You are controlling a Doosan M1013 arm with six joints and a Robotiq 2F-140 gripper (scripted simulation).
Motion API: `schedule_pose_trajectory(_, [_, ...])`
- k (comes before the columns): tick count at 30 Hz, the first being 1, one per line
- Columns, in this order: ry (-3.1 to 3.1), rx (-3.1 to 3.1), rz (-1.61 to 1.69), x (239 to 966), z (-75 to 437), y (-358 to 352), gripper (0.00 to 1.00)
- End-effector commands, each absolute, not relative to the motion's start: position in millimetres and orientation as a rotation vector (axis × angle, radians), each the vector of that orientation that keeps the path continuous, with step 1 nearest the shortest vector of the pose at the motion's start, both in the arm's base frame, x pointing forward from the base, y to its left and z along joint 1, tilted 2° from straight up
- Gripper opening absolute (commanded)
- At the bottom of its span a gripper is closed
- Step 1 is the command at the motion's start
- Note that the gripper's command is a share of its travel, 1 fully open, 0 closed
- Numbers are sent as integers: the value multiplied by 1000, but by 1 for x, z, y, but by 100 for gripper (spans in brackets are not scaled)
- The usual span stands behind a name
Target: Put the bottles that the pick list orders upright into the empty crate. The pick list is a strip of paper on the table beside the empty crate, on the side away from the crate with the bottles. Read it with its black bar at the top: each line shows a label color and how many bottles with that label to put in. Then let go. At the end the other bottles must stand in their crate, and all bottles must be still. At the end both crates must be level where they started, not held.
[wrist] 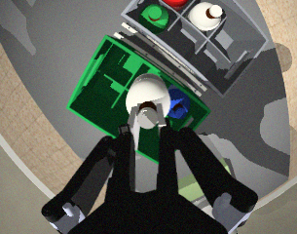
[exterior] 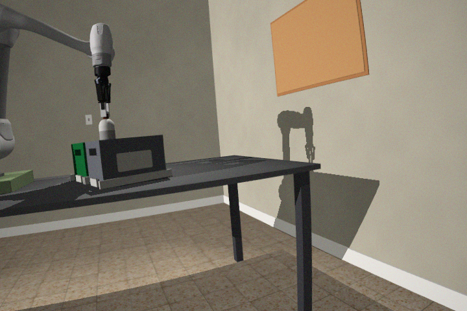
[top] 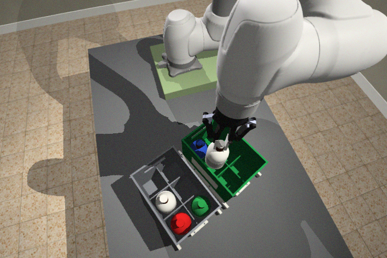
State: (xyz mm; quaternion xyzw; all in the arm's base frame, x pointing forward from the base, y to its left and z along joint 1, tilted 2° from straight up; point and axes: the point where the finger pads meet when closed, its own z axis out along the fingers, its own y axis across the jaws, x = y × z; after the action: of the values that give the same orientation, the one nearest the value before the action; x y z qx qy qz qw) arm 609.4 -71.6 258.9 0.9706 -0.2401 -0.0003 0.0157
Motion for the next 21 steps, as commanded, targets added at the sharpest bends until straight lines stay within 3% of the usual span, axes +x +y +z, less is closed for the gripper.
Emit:
schedule_pose_trajectory(1, [-747, 3019, -1, 609, 257, -72, 0])
schedule_pose_trajectory(21, [-747, 3019, -1, 609, 239, -72, 0])
